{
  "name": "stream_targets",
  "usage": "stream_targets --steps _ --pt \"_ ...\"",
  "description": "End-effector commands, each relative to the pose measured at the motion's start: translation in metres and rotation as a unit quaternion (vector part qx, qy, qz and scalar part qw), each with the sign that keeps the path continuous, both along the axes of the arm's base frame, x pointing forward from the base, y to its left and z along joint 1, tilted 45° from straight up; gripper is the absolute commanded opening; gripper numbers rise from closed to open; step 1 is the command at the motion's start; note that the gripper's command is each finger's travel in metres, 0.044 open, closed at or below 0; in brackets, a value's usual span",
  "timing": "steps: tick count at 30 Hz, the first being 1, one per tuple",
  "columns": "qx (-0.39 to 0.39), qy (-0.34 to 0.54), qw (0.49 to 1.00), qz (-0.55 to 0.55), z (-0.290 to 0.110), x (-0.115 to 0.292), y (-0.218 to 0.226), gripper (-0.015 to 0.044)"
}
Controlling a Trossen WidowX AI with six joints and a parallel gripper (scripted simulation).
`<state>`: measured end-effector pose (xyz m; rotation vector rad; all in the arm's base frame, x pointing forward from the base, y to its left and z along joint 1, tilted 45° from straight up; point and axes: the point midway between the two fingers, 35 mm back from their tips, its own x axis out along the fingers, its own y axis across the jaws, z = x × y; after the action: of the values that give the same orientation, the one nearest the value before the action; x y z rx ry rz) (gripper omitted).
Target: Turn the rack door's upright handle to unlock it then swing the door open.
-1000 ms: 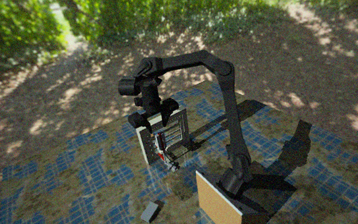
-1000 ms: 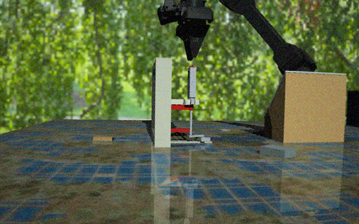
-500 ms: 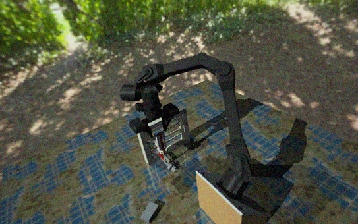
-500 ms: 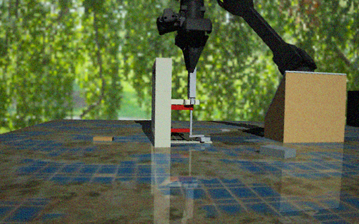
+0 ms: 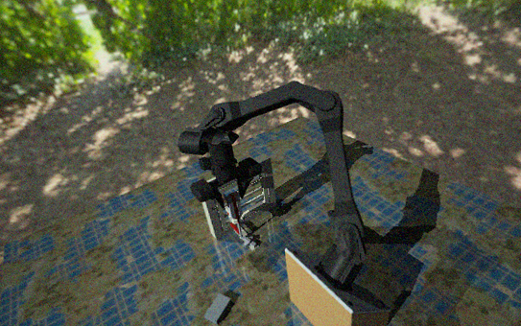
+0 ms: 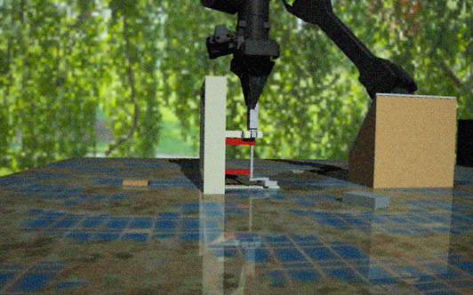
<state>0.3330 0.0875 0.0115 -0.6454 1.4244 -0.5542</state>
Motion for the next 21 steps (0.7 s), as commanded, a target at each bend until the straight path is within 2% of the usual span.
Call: stream_targets --steps 1,8,15,21 --pt "-0.004 0.004 1.000 -0.001 -0.0050 -0.0016 -0.0076 0.0283" --pt "-0.005 0.004 1.000 -0.001 -0.0109 -0.0019 -0.0142 0.0283" --pt "-0.005 0.004 1.000 -0.001 -0.0109 -0.0019 -0.0142 0.0099" --pt "-0.005 0.004 1.000 -0.001 -0.0109 -0.0019 -0.0142 0.0059"
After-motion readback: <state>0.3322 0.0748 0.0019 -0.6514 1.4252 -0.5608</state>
